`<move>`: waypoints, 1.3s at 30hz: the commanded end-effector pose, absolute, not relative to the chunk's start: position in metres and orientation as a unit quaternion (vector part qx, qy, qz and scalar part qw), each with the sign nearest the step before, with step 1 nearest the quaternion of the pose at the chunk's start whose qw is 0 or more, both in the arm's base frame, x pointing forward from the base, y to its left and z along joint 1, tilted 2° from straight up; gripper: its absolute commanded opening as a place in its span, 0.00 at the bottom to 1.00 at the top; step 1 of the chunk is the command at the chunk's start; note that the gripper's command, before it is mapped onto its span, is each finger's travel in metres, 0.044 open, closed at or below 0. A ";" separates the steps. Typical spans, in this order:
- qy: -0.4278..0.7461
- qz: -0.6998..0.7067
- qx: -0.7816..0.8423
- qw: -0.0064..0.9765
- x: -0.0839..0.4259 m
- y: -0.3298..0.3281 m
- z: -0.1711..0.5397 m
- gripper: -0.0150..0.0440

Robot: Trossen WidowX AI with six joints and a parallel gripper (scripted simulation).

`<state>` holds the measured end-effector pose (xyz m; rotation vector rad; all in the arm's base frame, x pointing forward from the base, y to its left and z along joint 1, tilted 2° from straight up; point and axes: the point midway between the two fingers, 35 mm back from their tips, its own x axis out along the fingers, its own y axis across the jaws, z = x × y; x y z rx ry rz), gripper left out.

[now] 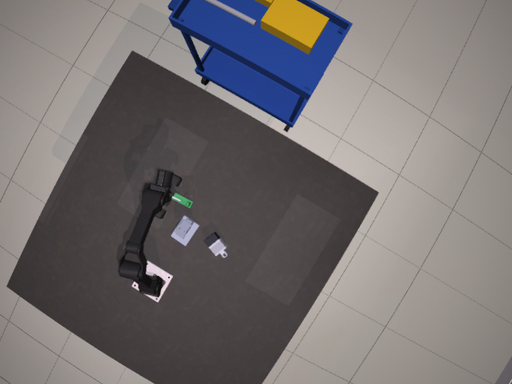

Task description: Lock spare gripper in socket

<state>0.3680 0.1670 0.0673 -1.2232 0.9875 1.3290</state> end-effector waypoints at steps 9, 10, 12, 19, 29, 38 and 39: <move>0.415 0.555 -0.507 0.512 0.365 0.166 0.086 0.25; 0.416 0.556 -0.507 0.511 0.364 0.166 0.087 0.25; 0.417 0.556 -0.506 0.511 0.364 0.165 0.091 0.25; 0.419 0.557 -0.505 0.508 0.362 0.165 0.091 0.25; 0.420 0.557 -0.506 0.508 0.366 0.151 0.095 0.25; 0.420 0.556 -0.507 0.507 0.372 0.124 0.103 0.25; 0.420 0.556 -0.507 0.507 0.372 0.121 0.104 0.25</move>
